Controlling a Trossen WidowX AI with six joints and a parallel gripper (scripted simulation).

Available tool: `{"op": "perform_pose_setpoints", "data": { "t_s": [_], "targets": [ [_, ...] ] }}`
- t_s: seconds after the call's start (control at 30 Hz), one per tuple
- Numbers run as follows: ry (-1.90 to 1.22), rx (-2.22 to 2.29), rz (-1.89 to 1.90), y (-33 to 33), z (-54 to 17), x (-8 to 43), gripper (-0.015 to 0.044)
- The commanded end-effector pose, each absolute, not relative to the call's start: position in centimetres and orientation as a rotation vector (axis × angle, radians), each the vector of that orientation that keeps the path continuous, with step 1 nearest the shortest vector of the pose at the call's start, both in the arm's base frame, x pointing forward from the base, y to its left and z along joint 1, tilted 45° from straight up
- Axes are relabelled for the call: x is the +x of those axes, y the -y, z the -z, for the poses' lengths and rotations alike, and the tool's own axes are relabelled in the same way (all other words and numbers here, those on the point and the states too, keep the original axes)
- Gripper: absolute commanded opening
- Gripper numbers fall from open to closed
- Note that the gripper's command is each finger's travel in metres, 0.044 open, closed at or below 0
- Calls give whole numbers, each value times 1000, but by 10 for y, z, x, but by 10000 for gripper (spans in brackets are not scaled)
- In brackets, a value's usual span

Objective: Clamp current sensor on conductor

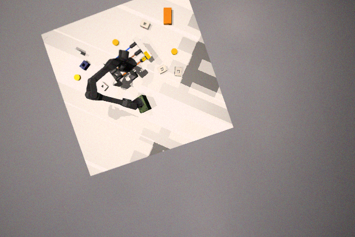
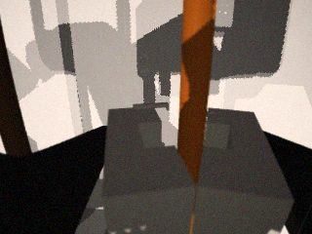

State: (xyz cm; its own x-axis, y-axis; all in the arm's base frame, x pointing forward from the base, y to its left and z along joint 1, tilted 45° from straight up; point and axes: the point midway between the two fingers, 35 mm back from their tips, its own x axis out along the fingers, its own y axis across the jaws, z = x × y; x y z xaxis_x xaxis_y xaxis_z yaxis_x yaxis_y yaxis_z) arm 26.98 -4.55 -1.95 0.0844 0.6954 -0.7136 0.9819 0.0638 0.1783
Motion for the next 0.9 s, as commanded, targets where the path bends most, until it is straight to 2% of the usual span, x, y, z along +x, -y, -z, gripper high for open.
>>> {"op": "perform_pose_setpoints", "data": {
  "t_s": [0.0,0.1,0.47,0.87],
  "targets": [
    [-1673,1693,541,46,19,270,307],
    [-1673,1693,541,46,19,270,287],
    [-1673,1693,541,46,19,270,0],
    [-1673,1693,541,46,19,270,0]
  ]
}}
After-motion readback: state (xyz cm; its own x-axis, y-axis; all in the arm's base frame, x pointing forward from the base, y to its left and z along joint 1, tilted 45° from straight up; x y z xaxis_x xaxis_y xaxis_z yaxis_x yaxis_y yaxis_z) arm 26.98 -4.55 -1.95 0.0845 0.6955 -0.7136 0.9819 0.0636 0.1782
